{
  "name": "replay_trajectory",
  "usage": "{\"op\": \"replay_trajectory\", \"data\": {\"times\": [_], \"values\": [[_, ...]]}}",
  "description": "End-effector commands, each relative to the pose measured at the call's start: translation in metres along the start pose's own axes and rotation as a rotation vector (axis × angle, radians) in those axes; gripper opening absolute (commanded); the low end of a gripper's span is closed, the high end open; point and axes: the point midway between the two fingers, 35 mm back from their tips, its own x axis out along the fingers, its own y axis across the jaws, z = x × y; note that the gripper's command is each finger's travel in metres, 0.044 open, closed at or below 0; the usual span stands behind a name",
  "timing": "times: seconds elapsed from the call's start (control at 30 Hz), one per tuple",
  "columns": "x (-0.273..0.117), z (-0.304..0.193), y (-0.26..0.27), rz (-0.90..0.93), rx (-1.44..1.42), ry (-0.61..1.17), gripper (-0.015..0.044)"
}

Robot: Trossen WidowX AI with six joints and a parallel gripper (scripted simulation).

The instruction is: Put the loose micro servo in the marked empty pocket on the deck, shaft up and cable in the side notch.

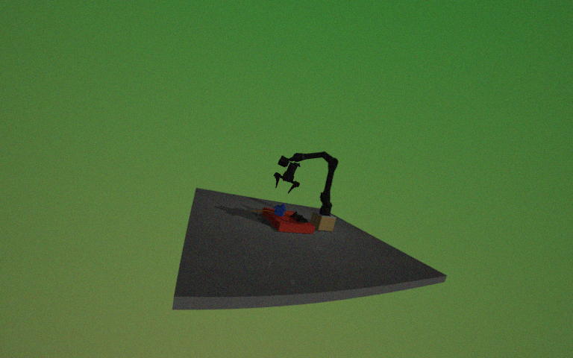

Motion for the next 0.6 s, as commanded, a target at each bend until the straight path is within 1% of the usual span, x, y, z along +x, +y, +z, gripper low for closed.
{"op": "replay_trajectory", "data": {"times": [0.0,0.57], "values": [[0.003,0.013,-0.003,0.012,-0.118,-0.013,0.0440],[0.022,0.070,-0.001,0.078,-0.686,-0.065,0.0440]]}}
